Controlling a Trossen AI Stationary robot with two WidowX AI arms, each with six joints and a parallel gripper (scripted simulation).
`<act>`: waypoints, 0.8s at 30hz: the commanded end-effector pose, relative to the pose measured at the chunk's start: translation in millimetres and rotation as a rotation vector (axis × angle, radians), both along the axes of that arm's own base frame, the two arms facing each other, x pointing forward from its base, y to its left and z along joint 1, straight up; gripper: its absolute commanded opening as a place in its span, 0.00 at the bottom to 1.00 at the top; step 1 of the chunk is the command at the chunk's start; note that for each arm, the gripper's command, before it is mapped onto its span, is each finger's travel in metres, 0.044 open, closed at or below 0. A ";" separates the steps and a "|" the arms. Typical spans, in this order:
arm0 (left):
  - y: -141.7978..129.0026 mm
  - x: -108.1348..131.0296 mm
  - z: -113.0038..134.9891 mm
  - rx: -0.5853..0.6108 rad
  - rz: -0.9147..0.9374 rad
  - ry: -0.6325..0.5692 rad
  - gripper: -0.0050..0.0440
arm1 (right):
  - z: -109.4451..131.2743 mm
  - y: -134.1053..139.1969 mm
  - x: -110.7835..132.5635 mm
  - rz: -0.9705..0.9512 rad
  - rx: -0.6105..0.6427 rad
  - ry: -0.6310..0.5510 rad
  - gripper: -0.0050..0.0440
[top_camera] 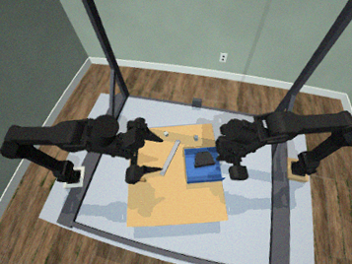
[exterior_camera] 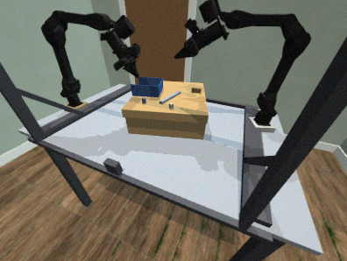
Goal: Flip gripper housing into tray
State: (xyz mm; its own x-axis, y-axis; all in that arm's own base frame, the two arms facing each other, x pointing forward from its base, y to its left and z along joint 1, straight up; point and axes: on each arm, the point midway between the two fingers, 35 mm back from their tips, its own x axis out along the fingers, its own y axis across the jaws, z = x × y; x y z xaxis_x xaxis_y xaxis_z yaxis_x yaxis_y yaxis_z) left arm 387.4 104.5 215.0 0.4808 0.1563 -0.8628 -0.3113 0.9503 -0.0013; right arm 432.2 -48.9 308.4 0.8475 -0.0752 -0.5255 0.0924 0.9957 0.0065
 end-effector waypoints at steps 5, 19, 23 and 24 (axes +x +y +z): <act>0.4 -2.8 8.2 0.006 -0.010 -0.018 0.10 | 17.2 1.8 -3.9 0.004 -0.011 -0.035 0.99; -0.3 3.8 9.5 0.006 -0.010 -0.019 0.10 | 17.2 1.8 -3.9 0.004 -0.011 -0.035 0.99; -4.3 32.6 13.0 0.005 -0.010 -0.020 0.10 | 17.2 1.8 -3.9 0.004 -0.011 -0.035 0.99; -5.8 40.5 13.5 0.005 -0.010 -0.021 0.10 | 17.2 1.8 -3.9 0.004 -0.011 -0.035 0.99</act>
